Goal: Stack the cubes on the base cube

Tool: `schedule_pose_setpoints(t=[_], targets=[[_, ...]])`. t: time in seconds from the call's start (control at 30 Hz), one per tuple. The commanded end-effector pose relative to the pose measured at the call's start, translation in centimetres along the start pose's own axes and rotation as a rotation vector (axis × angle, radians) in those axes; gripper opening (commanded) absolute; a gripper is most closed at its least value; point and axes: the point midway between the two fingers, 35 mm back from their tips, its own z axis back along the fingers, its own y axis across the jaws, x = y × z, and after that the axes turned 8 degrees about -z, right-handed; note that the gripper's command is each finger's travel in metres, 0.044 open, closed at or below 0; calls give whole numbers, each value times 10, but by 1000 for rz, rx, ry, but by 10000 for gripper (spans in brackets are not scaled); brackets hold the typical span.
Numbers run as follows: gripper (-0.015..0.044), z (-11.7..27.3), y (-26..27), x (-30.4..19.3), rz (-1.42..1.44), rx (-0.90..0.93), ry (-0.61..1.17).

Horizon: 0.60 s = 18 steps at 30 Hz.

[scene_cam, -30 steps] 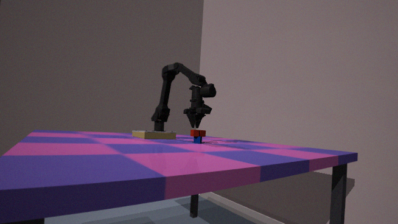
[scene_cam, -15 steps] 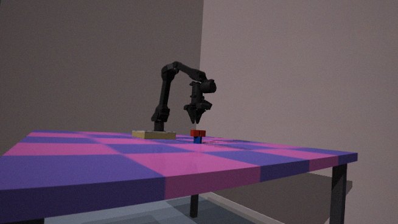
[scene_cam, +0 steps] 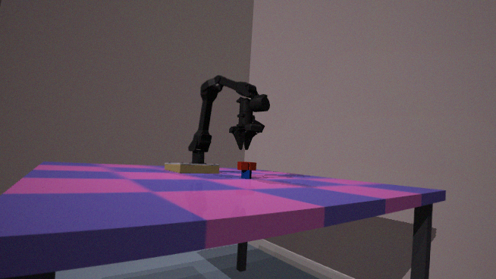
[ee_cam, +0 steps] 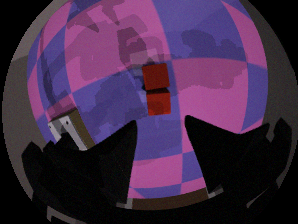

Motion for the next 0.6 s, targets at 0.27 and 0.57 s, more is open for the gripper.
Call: schedule_pose_setpoints(t=[0.27, 0.57], targets=[[400, 6, 3, 8, 0, -1, -1], [400, 10, 74, 113, 0, 5, -10]])
